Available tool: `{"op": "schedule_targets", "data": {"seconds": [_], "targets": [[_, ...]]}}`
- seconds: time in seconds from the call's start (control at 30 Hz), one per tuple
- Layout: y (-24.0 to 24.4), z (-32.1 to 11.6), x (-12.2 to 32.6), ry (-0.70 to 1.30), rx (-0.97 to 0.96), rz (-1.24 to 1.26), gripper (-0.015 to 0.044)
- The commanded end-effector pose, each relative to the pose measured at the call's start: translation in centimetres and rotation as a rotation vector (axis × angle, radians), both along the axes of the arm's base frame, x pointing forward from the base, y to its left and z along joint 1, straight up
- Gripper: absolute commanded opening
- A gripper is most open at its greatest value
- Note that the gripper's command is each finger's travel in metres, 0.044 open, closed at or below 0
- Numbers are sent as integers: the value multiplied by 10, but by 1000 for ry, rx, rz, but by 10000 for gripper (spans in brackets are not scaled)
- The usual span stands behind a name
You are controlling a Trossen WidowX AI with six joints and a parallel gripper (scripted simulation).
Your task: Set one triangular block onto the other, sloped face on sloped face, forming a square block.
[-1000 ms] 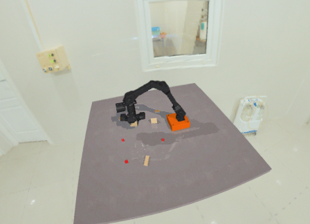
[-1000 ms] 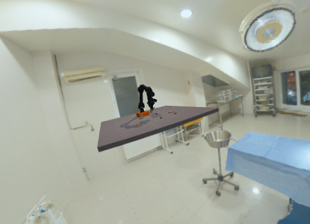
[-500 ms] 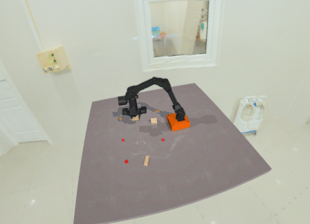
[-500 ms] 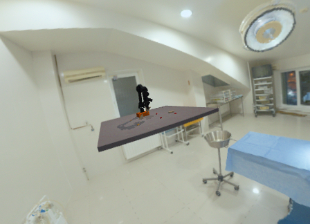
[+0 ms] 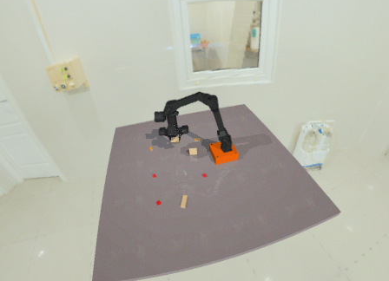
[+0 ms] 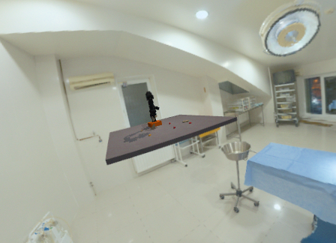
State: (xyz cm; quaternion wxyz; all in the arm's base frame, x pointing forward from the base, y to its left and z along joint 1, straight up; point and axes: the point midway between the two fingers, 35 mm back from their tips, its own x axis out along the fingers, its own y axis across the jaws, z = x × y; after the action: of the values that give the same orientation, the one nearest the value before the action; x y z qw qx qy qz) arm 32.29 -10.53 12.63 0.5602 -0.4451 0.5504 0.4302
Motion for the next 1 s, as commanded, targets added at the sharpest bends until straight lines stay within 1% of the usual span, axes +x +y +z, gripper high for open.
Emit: {"op": "schedule_targets", "data": {"seconds": [0.0, 0.5, 0.87, 0.97], "targets": [[-10, 3, -13, 4, 1, 5, 0], [-47, 14, -74, 9, -3, 5, 0], [-63, 19, -122, 14, -4, 5, 0], [-64, 19, -129, 14, -4, 5, 0]]}}
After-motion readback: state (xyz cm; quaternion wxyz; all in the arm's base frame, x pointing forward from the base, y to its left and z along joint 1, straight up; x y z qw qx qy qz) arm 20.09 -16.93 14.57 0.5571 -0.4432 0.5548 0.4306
